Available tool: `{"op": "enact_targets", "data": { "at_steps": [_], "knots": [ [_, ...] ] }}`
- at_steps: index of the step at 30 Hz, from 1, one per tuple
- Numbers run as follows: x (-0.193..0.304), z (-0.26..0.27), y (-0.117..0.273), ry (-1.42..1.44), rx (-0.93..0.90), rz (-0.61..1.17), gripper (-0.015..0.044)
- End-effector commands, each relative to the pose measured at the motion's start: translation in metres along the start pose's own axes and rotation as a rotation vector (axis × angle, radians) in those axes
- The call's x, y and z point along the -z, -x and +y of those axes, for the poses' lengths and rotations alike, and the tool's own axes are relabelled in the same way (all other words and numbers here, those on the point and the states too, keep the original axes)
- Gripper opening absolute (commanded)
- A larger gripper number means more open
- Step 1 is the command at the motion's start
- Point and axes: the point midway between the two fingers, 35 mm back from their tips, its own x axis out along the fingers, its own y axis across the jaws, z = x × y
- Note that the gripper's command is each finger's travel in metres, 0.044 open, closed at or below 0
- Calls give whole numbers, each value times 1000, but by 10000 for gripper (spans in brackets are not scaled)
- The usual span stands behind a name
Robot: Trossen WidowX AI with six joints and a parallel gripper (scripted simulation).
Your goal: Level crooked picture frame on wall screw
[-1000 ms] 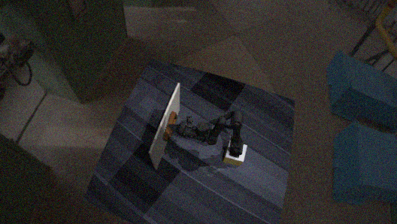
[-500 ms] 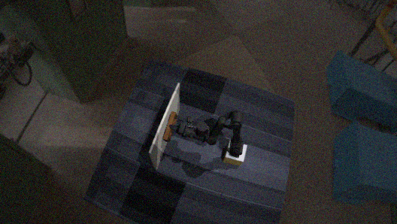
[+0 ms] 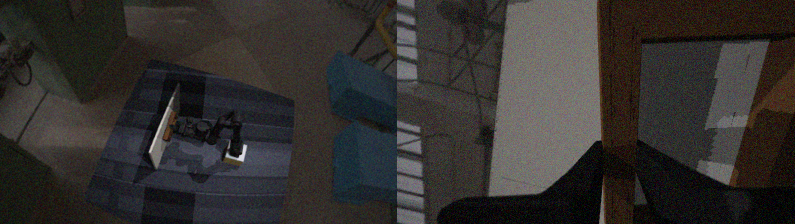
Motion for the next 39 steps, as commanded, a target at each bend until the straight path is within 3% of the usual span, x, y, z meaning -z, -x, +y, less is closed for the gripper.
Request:
{"op": "enact_targets", "data": {
  "at_steps": [1,39],
  "knots": [
    [0,1,0,-4,1,2,0],
    [0,12,0,-4,0,2,0]
  ]
}}
